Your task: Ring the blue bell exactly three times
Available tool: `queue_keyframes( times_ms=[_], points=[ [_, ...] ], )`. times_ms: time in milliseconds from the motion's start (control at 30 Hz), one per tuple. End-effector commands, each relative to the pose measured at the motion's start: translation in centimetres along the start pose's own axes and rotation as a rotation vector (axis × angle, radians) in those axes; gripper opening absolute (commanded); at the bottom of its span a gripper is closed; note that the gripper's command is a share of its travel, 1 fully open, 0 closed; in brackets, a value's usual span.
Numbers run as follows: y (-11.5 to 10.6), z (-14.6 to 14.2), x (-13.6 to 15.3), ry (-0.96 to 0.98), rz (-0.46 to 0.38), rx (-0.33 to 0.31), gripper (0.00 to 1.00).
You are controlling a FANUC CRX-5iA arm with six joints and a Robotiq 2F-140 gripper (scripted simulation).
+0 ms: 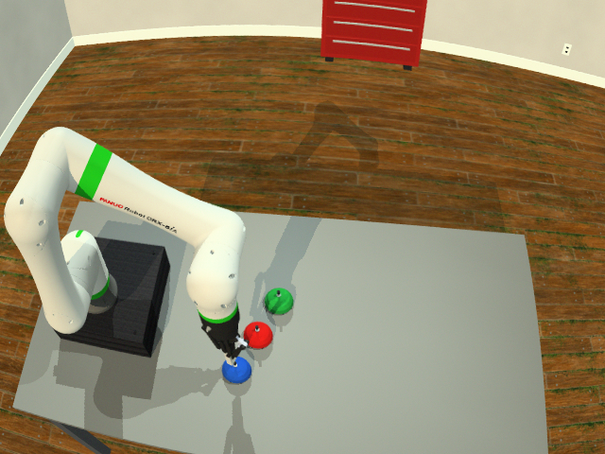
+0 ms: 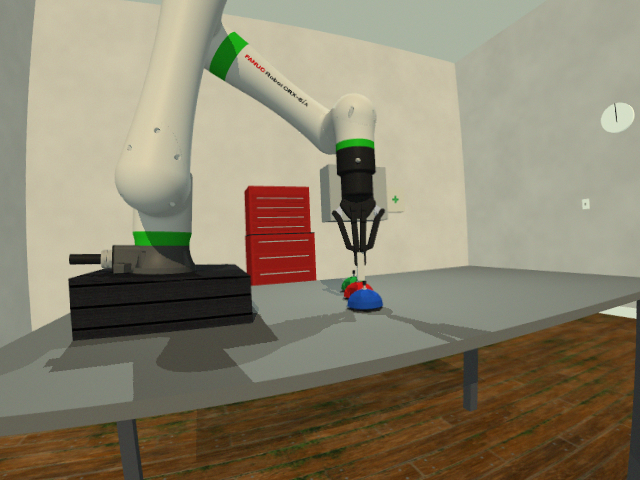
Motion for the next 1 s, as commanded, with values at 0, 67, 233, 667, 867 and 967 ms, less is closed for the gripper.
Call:
queue_keyframes(
  times_ms=[0, 67, 233, 667, 867, 967],
  points=[
    [-0.04, -0.02, 0.0, 0.0, 0.0, 0.0, 0.0],
    [-0.12, -0.02, 0.0, 0.0, 0.0, 0.0, 0.0],
    [-0.42, -0.02, 0.0, 0.0, 0.0, 0.0, 0.0],
    [-0.53, -0.02, 0.0, 0.0, 0.0, 0.0, 0.0],
    [-0.53, -0.02, 0.0, 0.0, 0.0, 0.0, 0.0],
    [-0.53, -0.02, 0.0, 0.0, 0.0, 0.0, 0.0]
  ],
)
Point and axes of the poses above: the point where the finger pads meet when closed, its own y axis out along the fingers, its own z axis across the jaws, x = y × z, the point moved 5 cm from there along -y, back along the fingers, and after that the axes turned 4 degrees about y, right-handed, at the moved point
